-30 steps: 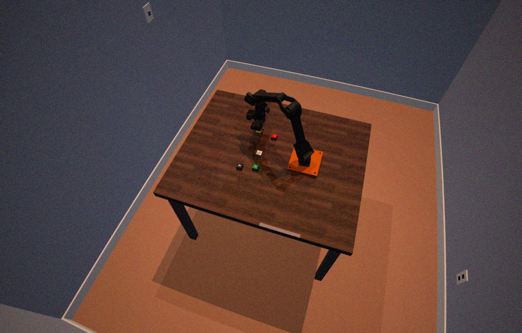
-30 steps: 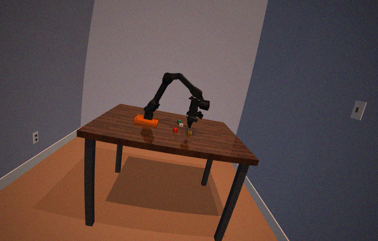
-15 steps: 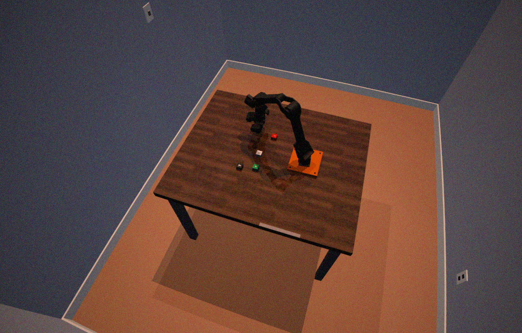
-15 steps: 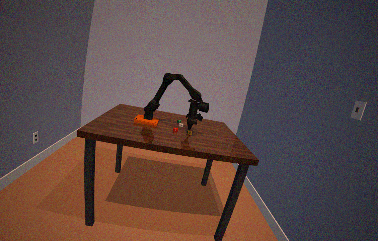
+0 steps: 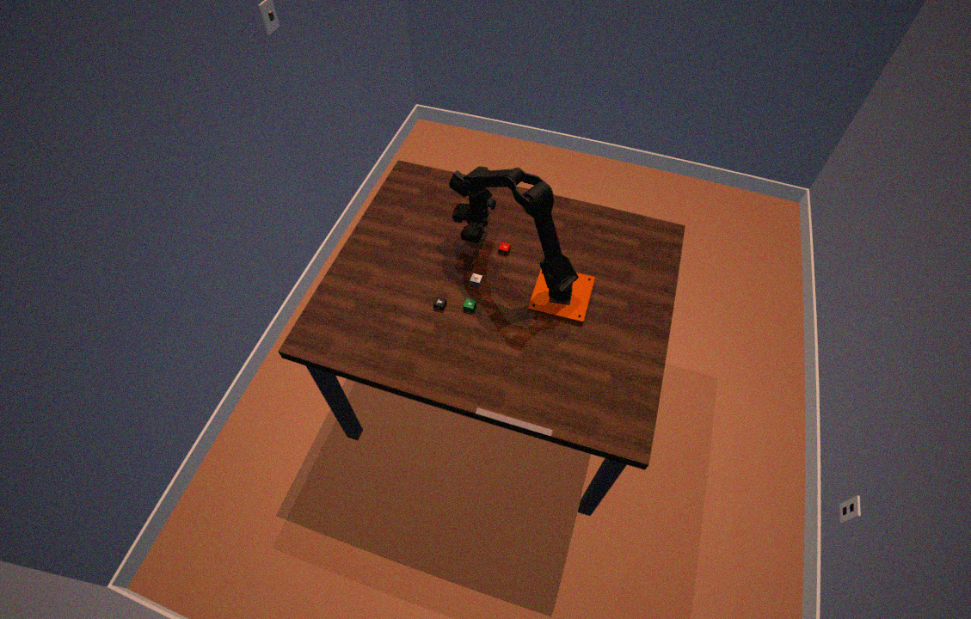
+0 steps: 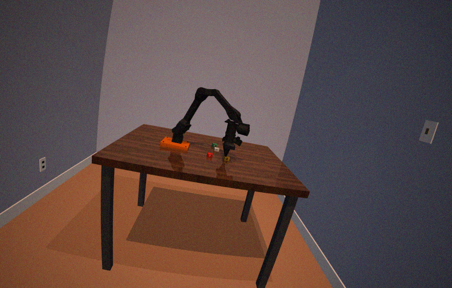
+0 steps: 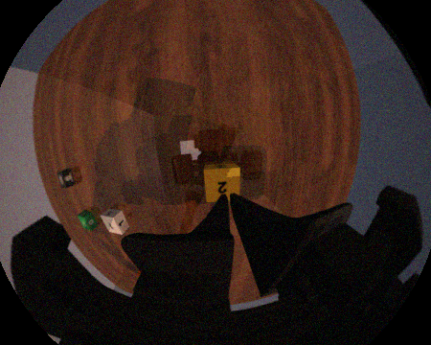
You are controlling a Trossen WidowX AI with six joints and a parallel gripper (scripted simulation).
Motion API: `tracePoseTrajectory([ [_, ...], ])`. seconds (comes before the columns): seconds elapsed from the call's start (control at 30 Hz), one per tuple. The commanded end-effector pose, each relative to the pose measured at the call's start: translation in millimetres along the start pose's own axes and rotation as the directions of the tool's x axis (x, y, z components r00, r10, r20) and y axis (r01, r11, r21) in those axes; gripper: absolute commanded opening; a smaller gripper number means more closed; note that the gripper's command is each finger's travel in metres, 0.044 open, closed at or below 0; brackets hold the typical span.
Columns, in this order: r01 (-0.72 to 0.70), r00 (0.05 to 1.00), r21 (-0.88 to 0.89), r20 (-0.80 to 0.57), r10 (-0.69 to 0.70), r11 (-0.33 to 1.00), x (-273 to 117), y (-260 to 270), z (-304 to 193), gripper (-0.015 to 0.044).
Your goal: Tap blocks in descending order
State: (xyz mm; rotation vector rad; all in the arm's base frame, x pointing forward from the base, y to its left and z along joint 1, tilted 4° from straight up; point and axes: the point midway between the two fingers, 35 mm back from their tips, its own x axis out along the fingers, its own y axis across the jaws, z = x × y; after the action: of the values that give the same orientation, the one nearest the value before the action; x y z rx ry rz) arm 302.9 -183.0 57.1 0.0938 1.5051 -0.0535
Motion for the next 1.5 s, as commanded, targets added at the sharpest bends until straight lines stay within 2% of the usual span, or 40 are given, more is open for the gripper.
tracePoseTrajectory([
  [0.0,0.001,1.0,0.003,0.011,-0.001,1.0,-21.6,0.1,1.2,0.002],
  [0.17,0.001,1.0,0.003,0.011,-0.001,1.0,-30.1,-0.5,2.2,0.002],
  [0.37,0.001,1.0,0.003,0.011,-0.001,1.0,-100.3,-0.1,0.7,0.002],
  [0.53,0.001,1.0,0.003,0.011,-0.001,1.0,-102.7,3.2,0.4,0.002],
  [0.7,-0.004,1.0,0.003,0.009,0.004,1.0,-105.3,81.4,-10.9,0.002],
  [0.9,-0.012,1.0,0.003,0.008,0.012,1.0,-102.1,160.5,-49.2,0.002],
  [1.1,-0.012,1.0,0.003,0.008,0.012,1.0,-99.7,162.6,-50.3,0.002],
  [1.3,-0.013,1.0,0.003,0.008,0.013,1.0,-29.4,163.5,-49.0,0.002],
  [1.47,-0.013,1.0,0.003,0.008,0.013,1.0,-20.9,163.6,-50.2,0.002],
])
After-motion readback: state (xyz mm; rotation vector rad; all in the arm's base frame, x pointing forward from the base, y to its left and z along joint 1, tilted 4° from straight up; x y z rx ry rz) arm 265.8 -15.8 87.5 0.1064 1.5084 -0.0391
